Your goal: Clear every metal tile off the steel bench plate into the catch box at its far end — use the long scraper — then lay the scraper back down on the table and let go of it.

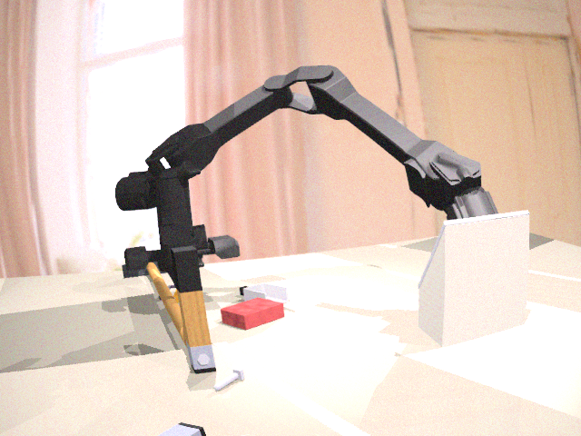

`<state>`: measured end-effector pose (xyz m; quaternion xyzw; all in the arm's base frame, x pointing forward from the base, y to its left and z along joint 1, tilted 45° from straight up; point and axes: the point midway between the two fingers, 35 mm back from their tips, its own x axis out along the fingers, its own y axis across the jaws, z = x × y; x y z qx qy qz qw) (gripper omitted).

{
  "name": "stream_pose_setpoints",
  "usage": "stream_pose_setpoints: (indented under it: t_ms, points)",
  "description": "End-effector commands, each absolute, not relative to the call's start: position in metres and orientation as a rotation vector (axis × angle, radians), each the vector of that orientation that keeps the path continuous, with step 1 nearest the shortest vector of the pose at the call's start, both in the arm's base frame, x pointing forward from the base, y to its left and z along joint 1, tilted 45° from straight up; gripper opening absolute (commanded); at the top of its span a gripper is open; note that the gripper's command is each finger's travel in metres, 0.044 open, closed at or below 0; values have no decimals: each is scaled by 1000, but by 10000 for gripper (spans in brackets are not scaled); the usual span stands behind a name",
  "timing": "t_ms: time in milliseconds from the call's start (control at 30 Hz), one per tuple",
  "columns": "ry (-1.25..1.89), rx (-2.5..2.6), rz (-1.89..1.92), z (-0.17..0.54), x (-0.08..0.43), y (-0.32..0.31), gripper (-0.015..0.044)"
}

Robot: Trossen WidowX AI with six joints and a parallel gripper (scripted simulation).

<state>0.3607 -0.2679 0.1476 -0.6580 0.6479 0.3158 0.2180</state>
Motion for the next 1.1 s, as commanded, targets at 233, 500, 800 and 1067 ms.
stream_pose_setpoints:
  t_ms: [233, 500, 800, 1067]
  points:
    - [1791, -1823, 868, 147, 374, -267, 0]
    - [1791, -1823, 868, 146, 382, -267, 0]
    - [1791, -1823, 868, 145, 391, -266, 0]
    - [1791, -1823, 867, 143, 399, -265, 0]
